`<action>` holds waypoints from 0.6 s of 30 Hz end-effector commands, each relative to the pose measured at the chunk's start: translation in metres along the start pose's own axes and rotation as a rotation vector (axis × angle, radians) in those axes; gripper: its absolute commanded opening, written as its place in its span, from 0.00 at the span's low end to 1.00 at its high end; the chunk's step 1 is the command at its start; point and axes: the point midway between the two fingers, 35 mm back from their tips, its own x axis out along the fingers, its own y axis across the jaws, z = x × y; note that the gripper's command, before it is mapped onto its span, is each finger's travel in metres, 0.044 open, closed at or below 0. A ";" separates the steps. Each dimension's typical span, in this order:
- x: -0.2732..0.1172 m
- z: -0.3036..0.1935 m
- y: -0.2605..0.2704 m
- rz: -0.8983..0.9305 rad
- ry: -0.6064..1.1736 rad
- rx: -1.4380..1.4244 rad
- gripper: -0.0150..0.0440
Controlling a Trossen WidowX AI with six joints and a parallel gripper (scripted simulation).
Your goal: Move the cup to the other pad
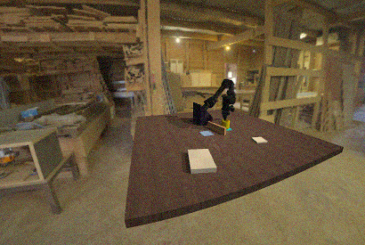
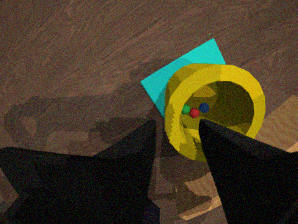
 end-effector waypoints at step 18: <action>-0.022 -0.002 0.001 -0.002 -0.003 -0.006 0.50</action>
